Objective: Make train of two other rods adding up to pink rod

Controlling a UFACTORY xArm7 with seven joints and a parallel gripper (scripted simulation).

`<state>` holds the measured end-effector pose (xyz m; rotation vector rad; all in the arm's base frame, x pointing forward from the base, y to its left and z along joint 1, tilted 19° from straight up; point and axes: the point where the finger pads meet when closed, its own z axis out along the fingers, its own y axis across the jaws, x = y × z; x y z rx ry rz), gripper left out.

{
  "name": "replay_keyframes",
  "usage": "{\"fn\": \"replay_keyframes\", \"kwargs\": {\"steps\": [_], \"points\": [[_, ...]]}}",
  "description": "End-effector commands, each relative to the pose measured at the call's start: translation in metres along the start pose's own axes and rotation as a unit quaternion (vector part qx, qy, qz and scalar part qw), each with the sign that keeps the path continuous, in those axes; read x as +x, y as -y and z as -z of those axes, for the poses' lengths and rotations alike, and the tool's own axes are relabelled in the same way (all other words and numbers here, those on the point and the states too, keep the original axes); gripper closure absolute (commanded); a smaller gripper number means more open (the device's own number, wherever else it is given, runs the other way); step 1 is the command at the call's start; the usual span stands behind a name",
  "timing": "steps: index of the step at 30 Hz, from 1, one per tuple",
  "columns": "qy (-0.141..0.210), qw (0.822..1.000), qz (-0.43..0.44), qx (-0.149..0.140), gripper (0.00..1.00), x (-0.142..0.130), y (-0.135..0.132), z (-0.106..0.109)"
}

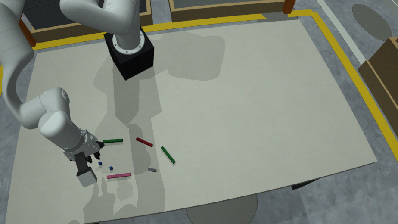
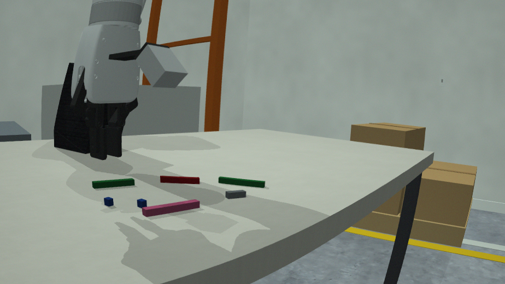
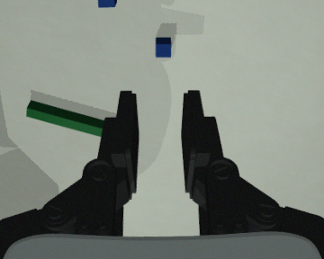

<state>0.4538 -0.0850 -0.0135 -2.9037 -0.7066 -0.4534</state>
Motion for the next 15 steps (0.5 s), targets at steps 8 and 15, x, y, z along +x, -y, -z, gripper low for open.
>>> {"fn": "replay_keyframes", "kwargs": {"steps": [8,15], "points": [[-0.001,1.000,0.000,-0.001,0.76,0.0009,-0.0009,0.0001],[0.000,1.000,0.000,-0.002,0.76,0.0010,-0.0009,-0.0022]]}}
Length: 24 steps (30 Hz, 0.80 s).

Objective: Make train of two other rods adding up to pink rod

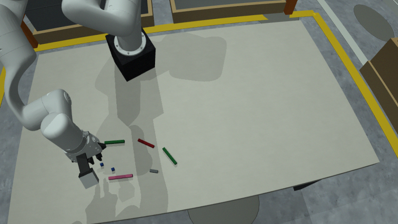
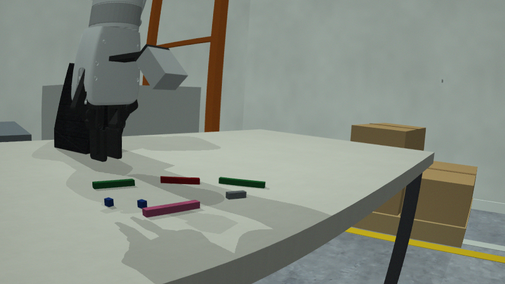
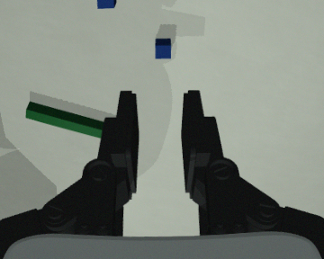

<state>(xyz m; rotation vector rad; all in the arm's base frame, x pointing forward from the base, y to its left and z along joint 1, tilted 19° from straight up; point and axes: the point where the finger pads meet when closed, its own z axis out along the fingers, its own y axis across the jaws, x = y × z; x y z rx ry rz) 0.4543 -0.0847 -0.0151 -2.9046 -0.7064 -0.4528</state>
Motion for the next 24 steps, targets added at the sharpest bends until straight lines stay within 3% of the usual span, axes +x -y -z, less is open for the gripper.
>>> {"fn": "replay_keyframes", "kwargs": {"steps": [1,24], "points": [[0.000,1.000,0.000,-0.001,0.76,0.001,-0.001,-0.001],[0.000,1.000,0.000,-0.002,0.76,0.002,-0.002,-0.030]]}}
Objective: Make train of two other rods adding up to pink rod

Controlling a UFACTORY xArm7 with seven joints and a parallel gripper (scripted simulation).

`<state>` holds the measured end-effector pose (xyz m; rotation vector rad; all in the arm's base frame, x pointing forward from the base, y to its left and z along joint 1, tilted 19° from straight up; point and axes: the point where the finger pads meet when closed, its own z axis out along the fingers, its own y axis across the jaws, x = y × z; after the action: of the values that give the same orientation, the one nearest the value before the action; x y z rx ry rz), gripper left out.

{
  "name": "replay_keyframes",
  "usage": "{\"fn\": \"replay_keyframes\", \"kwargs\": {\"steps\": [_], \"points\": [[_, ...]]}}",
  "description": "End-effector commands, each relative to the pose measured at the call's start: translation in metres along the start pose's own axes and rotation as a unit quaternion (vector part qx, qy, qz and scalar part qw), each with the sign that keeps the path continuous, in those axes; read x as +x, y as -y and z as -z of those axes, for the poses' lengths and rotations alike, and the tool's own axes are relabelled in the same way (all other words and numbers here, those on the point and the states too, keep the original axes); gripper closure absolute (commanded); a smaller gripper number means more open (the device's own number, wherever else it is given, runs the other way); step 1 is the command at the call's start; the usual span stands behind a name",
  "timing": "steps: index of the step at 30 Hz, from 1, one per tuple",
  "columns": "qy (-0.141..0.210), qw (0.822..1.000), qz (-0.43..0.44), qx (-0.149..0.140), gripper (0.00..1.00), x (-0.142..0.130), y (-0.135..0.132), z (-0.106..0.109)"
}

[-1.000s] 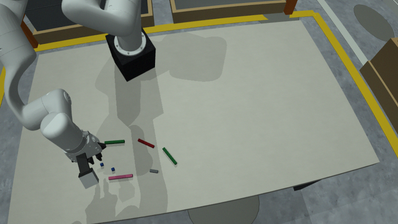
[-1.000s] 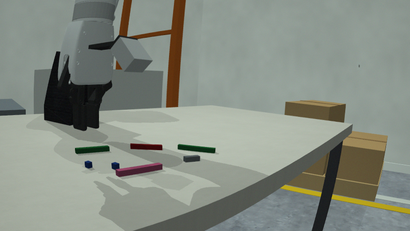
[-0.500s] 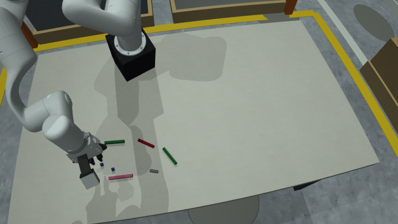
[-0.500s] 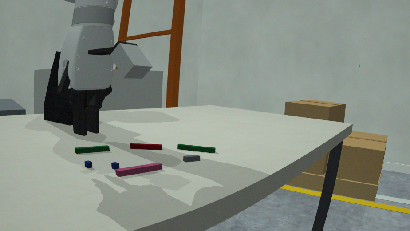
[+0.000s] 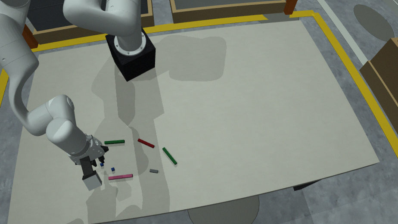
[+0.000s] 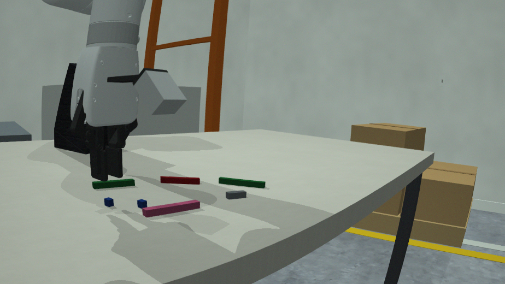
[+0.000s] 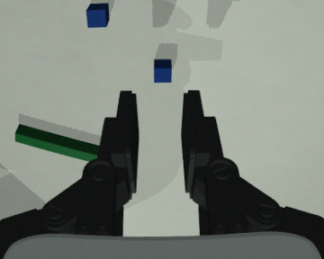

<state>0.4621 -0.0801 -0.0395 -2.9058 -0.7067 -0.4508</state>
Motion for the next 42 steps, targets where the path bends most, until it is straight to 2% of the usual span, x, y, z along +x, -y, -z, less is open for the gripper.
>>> {"fn": "replay_keyframes", "kwargs": {"steps": [1,18,42], "points": [[-0.001,1.000,0.000,-0.001,0.76,0.001,-0.001,-0.006],[-0.001,1.000,0.000,-0.001,0.76,0.002,-0.002,-0.022],[-0.001,1.000,0.000,-0.001,0.76,0.002,-0.002,-0.024]]}}
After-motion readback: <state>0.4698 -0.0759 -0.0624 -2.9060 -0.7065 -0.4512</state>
